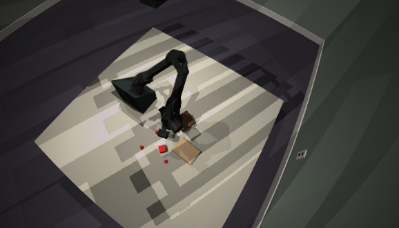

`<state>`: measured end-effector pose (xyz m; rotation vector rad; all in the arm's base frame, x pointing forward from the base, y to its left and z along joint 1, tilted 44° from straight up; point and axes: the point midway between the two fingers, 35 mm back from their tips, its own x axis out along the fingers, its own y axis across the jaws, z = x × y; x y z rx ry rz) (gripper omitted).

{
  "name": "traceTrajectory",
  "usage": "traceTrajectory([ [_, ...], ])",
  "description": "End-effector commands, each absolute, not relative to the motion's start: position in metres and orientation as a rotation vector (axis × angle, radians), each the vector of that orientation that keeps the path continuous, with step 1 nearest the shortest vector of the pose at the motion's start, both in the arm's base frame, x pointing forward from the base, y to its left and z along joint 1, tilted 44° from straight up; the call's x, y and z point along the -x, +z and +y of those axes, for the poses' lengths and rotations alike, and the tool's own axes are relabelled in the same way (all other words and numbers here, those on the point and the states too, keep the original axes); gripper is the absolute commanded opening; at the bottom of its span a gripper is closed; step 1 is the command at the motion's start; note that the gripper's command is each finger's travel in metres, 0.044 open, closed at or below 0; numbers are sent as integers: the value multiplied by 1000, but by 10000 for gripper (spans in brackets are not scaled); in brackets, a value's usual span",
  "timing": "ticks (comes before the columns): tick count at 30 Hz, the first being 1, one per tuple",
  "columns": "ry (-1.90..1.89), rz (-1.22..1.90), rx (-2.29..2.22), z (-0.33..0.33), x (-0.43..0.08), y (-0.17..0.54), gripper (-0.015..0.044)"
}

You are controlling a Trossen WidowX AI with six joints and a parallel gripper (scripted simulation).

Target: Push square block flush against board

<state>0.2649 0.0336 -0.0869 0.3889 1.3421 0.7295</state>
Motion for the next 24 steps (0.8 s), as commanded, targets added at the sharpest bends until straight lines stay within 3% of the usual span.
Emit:
traceTrajectory([
  [1,646,1394,-497,50,-261,-71,0],
  [15,322,1559,-881,104,-233,-22,0],
  [24,306,1567,-898,121,-233,-35,0],
])
